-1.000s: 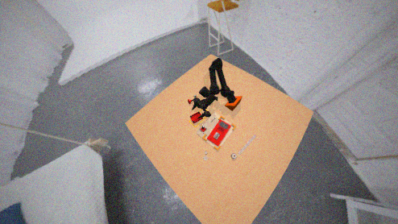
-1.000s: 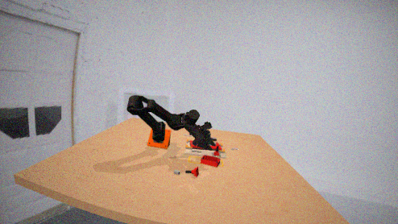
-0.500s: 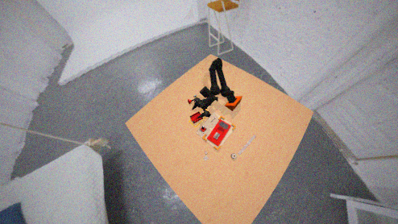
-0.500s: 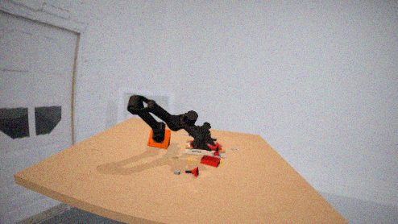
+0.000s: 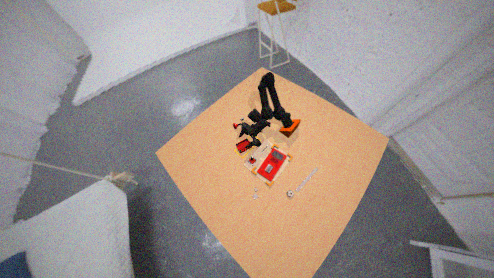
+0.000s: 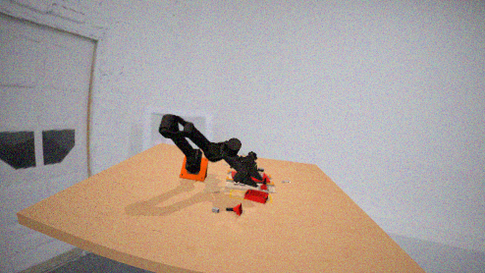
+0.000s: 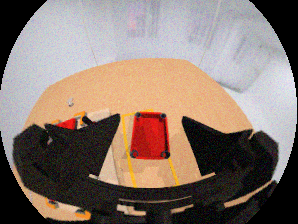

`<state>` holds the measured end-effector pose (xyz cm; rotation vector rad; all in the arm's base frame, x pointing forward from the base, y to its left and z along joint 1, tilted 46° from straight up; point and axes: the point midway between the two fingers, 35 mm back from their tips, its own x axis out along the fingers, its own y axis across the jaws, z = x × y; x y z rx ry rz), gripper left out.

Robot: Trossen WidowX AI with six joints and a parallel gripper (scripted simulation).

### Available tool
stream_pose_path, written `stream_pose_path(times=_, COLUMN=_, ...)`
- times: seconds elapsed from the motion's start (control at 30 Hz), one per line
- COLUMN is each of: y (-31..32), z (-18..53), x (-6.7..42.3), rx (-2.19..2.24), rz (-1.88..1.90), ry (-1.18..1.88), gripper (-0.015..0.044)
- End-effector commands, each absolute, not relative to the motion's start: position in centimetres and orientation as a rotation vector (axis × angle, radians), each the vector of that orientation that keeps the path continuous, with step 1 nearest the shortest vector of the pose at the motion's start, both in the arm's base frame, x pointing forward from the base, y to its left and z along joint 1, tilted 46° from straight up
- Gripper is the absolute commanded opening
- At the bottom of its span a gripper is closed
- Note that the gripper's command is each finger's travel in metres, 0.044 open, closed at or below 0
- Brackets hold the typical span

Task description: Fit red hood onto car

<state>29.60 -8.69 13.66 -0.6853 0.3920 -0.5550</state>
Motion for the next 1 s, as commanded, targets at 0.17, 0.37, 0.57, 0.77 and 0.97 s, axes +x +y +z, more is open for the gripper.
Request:
stream_pose_path(times=0.17, y=-9.2, z=13.1, x=29.7, rx=-0.687, rz=-0.551, ry=0.390, gripper=0.0440)
stream_pose_path(times=0.37, y=-9.6, z=12.7, x=29.7, rx=-0.687, rz=-0.552, ry=0.389, gripper=0.0440)
stream_pose_path(times=0.57, y=-10.0, z=12.3, x=29.7, rx=-0.687, rz=-0.552, ry=0.388, gripper=0.0440)
stream_pose_path(times=0.77, y=-10.4, z=12.0, x=29.7, rx=-0.687, rz=-0.552, ry=0.387, gripper=0.0440)
stream_pose_path(times=0.97, y=-10.8, z=11.6, x=29.6, rx=-0.687, rz=-0.553, ry=0.386, gripper=0.0440)
